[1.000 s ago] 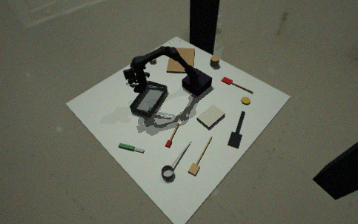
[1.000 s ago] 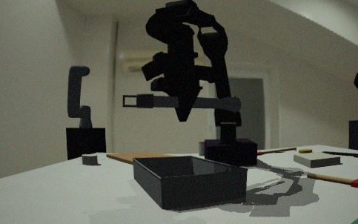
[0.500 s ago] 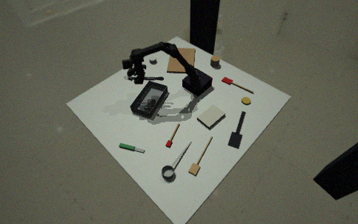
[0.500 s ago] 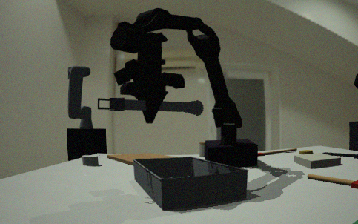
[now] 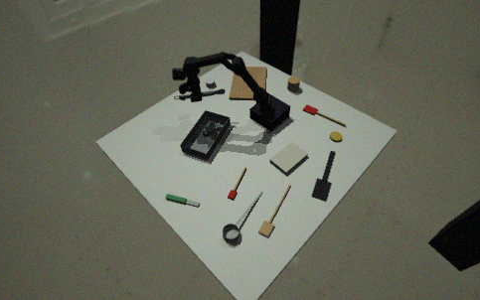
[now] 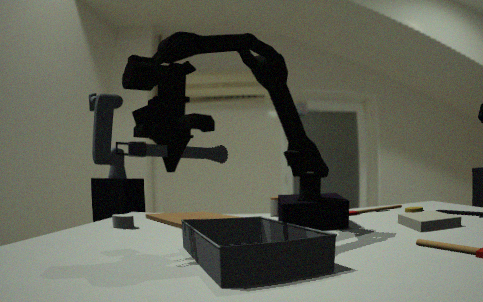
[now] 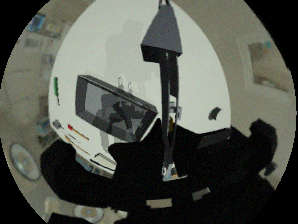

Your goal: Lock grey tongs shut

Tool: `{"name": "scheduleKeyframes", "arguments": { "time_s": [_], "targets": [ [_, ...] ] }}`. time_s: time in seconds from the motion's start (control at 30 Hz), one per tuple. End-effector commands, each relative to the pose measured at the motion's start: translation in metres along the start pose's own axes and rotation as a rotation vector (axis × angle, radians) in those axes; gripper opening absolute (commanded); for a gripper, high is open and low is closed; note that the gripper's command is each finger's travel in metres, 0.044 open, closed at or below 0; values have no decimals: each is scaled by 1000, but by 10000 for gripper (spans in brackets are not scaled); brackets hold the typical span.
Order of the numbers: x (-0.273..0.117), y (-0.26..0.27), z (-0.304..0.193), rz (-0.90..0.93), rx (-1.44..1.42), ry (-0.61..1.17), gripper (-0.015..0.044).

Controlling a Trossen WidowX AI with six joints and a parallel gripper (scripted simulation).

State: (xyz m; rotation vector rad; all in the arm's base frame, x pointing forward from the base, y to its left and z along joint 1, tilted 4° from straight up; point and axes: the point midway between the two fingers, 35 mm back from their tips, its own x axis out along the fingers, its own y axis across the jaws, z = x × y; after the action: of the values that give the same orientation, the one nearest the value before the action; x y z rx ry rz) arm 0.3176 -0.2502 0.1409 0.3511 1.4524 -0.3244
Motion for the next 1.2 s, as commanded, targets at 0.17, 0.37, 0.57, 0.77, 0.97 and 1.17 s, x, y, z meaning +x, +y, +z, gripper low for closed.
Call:
{"name": "scheduleKeyframes", "arguments": {
  "time_s": [0.17, 0.37, 0.57, 0.77, 0.97, 1.17],
  "targets": [
    [0, -54, -21, 1, -124, 1, -150],
    [0, -89, -39, -2, -204, 3, -150],
    [-1, -121, -59, -3, -288, 2, -150],
    [-1, -139, -72, -4, -337, 2, -150],
    [-1, -157, -88, -6, -385, 5, -150],
    [-2, -187, -117, -10, -471, 11, -150]
  ]
}}
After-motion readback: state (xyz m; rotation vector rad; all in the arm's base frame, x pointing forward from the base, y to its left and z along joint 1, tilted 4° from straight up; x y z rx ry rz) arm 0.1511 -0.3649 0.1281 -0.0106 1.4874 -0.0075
